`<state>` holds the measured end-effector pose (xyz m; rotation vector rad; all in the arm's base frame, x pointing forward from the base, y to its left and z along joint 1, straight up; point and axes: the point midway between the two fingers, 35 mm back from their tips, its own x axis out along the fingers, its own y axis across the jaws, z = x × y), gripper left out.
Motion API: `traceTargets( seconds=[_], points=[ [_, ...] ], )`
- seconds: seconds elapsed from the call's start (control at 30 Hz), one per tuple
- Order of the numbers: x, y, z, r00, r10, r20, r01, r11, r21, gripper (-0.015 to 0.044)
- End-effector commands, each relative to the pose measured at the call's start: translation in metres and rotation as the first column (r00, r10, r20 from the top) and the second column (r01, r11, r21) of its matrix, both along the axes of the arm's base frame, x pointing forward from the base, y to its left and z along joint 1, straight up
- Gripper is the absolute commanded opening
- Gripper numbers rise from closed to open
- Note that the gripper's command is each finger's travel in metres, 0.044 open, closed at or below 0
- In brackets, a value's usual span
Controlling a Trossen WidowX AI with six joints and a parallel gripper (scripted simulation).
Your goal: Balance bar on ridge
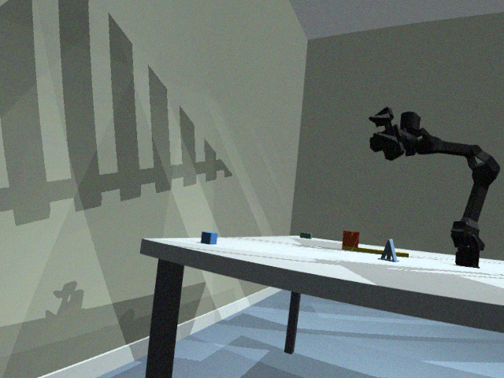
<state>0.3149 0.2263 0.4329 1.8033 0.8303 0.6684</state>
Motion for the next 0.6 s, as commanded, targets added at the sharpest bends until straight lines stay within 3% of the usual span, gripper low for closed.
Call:
traceTargets(
  seconds=[0.0,0.27,0.57],
  points=[
    [0.024,-0.012,-0.022,0.985,-0.077,-0.155,0.076,0.997,-0.012,0.0315],
    [0.062,-0.047,-0.072,0.857,-0.244,-0.454,0.240,0.968,-0.067,0.0315],
    [0.086,-0.095,-0.127,0.578,-0.409,-0.706,0.416,0.892,-0.176,0.0315]
  ],
)
